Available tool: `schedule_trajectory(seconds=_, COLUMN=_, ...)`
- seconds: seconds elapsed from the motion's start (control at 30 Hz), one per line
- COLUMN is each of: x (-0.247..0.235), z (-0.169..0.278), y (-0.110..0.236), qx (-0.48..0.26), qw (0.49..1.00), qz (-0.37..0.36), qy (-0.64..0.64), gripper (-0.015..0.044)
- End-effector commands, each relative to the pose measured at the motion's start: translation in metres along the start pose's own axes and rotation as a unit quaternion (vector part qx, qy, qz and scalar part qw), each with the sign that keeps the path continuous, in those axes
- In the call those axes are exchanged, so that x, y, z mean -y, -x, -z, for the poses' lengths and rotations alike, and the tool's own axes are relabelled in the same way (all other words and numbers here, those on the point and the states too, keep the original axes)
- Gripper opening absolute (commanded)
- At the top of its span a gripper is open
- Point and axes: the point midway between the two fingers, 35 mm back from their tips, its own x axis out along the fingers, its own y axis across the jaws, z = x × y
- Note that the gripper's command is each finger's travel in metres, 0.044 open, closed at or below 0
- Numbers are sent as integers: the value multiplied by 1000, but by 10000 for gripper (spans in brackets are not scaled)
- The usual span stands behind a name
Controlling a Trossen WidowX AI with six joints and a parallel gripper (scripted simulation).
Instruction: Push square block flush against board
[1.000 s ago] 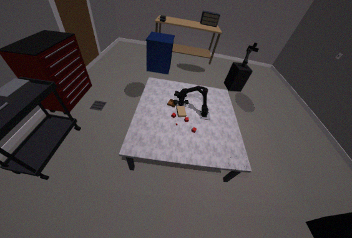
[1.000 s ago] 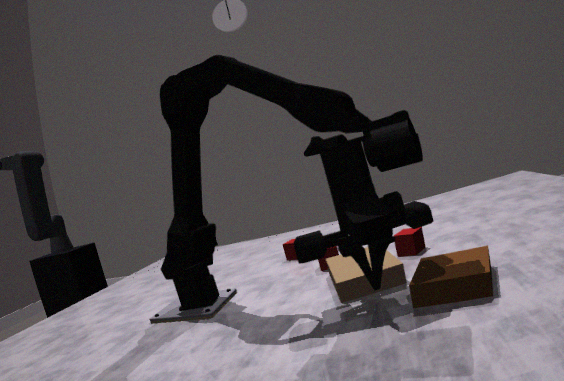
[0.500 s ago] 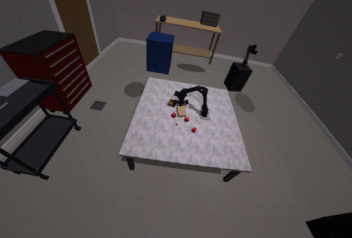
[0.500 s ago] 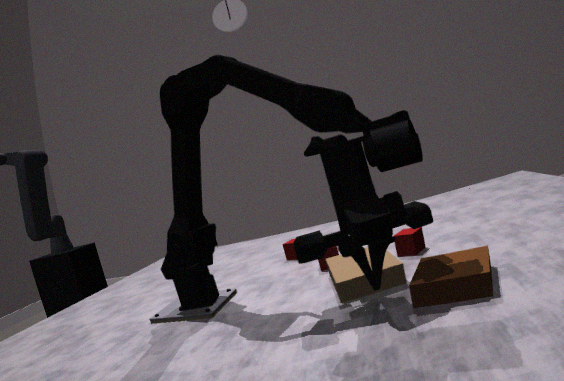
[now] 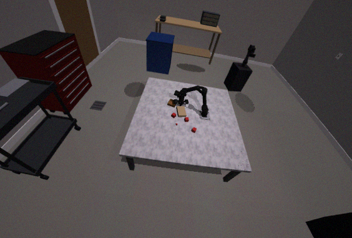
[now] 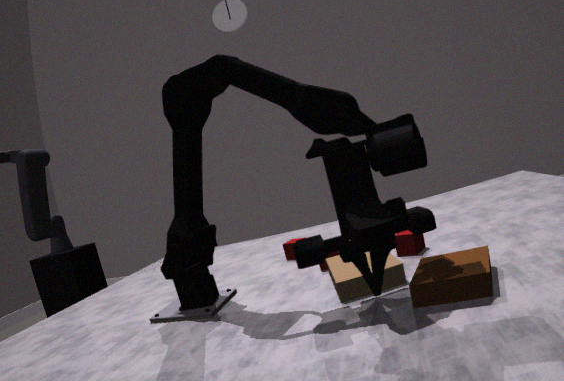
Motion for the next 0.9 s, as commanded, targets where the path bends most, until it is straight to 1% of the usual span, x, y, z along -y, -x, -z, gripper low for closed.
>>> schedule_trajectory(seconds=0.0, x=-1, z=-7, y=0, qx=-2, qw=1000, qz=0, qy=2, gripper=0)
schedule_trajectory(seconds=0.57, x=-2, z=-34, y=0, qx=-1, qw=1000, qz=0, qy=2, gripper=0)
schedule_trajectory(seconds=0.63, x=-2, z=-30, y=12, qx=1, qw=1000, qz=-1, qy=0, gripper=0)
schedule_trajectory(seconds=0.7, x=-2, z=-30, y=43, qx=-1, qw=1000, qz=-1, qy=2, gripper=0)
schedule_trajectory(seconds=0.73, x=-2, z=-30, y=52, qx=-1, qw=1000, qz=0, qy=2, gripper=0)
schedule_trajectory(seconds=0.87, x=-2, z=-30, y=55, qx=-1, qw=1000, qz=0, qy=2, gripper=0)
